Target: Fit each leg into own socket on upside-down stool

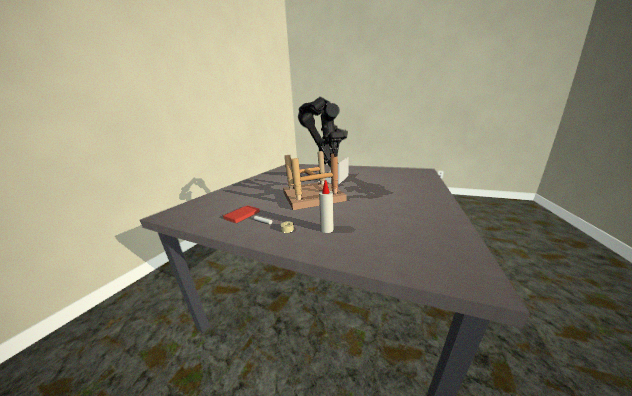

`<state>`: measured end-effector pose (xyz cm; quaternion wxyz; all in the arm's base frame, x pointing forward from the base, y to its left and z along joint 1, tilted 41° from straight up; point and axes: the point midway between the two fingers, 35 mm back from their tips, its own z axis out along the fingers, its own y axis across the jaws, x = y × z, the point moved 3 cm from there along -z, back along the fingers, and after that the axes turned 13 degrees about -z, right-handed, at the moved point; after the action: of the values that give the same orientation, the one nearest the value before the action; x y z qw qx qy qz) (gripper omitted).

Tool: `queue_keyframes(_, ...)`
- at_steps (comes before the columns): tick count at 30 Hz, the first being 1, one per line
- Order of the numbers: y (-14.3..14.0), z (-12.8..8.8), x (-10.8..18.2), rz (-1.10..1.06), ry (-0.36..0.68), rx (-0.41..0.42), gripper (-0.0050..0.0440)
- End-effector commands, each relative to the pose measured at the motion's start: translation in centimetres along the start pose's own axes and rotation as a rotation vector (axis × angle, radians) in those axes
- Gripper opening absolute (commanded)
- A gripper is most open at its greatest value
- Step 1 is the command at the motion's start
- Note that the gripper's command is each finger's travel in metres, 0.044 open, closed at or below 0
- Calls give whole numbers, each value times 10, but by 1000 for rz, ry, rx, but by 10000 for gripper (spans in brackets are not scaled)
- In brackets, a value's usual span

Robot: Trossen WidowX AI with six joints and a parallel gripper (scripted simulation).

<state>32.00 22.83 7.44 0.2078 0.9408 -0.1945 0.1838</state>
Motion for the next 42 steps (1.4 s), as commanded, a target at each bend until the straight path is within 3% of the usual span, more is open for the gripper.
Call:
queue_keyframes(1,7,4,0,4,-4,-23,440)
queue_keyframes(14,11,3,0,4,-4,-23,440)
queue_keyframes(26,-7,-2,2,2,-1,-1,440)
queue_keyframes(31,-13,-26,3,2,-1,-1,440)
queue_keyframes(42,-18,-50,7,4,4,3,440)
